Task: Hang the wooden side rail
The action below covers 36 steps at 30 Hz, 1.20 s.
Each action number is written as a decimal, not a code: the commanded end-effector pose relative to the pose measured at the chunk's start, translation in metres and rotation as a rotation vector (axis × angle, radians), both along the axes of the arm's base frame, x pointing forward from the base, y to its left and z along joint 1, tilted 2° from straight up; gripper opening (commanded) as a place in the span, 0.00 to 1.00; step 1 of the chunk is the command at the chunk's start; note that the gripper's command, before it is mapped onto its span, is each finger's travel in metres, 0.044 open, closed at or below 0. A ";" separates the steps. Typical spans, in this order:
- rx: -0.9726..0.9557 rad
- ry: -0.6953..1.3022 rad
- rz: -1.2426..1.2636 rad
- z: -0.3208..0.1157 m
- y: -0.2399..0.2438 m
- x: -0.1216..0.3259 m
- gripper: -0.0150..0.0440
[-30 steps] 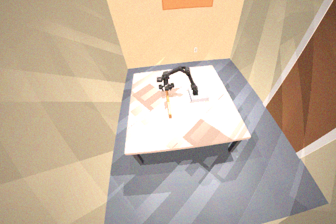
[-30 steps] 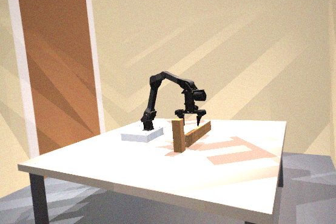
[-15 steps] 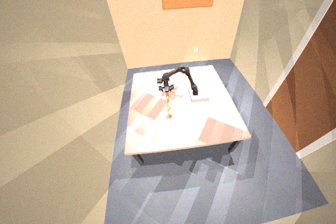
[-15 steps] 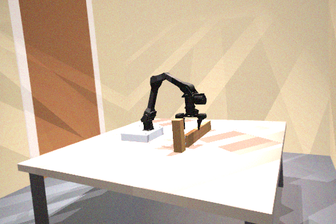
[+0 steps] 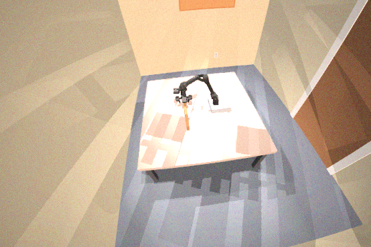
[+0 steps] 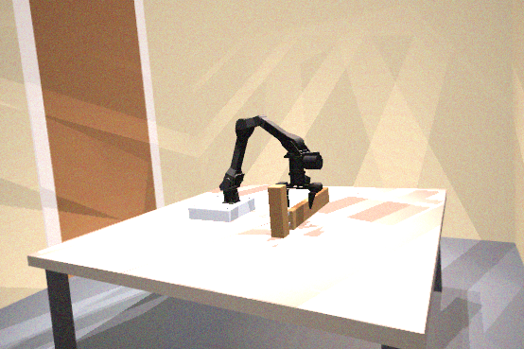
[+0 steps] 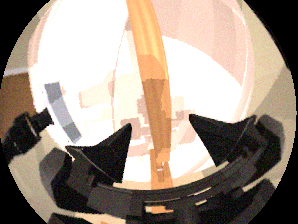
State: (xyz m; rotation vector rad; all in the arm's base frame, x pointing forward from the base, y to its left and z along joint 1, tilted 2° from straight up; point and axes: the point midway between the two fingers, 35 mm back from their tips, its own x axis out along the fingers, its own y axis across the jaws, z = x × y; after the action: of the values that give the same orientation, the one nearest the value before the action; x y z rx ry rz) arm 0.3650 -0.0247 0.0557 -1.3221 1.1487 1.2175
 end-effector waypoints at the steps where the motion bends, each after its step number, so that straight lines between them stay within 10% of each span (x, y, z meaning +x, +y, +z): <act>1: 0.004 0.003 0.005 -0.008 0.000 0.000 1.00; 21: 0.003 0.003 0.005 -0.037 0.000 0.000 1.00; 36: 0.003 0.003 0.005 -0.037 0.000 0.000 0.43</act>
State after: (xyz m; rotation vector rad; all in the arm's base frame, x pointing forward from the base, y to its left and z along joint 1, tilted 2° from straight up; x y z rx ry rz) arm 0.3645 -0.0255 0.0190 -1.3205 1.1507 1.2204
